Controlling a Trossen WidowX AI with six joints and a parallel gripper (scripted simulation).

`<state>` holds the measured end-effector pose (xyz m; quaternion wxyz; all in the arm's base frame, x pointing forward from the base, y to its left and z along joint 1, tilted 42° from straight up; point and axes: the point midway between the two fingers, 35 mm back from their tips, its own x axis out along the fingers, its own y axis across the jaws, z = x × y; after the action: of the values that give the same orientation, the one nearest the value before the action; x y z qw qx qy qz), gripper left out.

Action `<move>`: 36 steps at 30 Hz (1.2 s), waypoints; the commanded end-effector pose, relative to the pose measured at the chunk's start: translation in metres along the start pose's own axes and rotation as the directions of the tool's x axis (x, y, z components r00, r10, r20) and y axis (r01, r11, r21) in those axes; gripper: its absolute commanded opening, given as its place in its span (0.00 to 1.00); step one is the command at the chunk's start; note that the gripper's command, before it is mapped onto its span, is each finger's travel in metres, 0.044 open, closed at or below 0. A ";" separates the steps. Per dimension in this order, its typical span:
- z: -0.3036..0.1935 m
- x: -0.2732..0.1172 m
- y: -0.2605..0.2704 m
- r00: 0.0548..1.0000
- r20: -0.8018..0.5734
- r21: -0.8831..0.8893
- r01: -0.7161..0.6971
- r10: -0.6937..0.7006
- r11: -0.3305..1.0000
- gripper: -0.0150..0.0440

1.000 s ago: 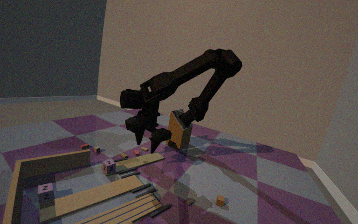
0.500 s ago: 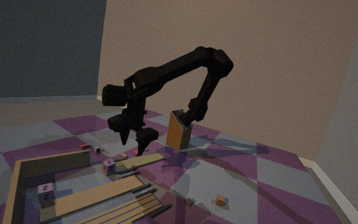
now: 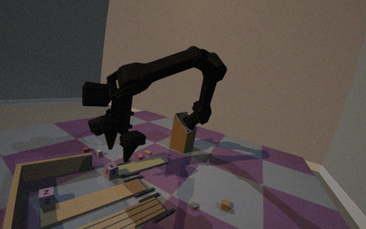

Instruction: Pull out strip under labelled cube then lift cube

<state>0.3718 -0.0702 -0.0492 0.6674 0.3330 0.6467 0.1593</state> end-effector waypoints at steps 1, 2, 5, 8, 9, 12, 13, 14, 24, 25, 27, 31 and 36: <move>0.015 0.002 0.000 1.000 -0.006 0.005 -0.005 0.005 1.000 1.00; 0.018 0.003 0.000 1.000 -0.006 0.005 -0.005 0.005 1.000 1.00; 0.019 0.004 0.000 1.000 -0.006 0.005 -0.005 0.005 1.000 0.91; 0.019 0.008 0.000 1.000 -0.006 0.005 -0.005 0.005 1.000 0.78; 0.019 0.010 0.000 1.000 -0.006 0.005 -0.005 0.005 1.000 0.73; 0.019 0.015 0.000 1.000 -0.006 0.005 -0.005 0.005 1.000 0.68; 0.019 0.016 0.000 1.000 -0.006 0.005 -0.005 0.005 1.000 0.68; 0.019 0.018 0.000 1.000 -0.006 0.005 -0.005 0.005 1.000 0.68; 0.019 0.034 0.000 1.000 -0.006 0.005 -0.005 0.005 1.000 0.68; 0.019 0.036 0.000 1.000 -0.006 0.005 -0.006 0.006 1.000 0.68; 0.019 0.039 0.001 1.000 -0.006 0.005 -0.006 0.006 1.000 0.68; 0.019 0.046 0.001 1.000 -0.006 0.005 -0.006 0.006 1.000 0.68; 0.019 0.054 0.001 1.000 -0.006 0.005 -0.007 0.007 1.000 0.68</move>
<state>0.3981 -0.0460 -0.0841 0.6692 0.3332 0.6447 0.1600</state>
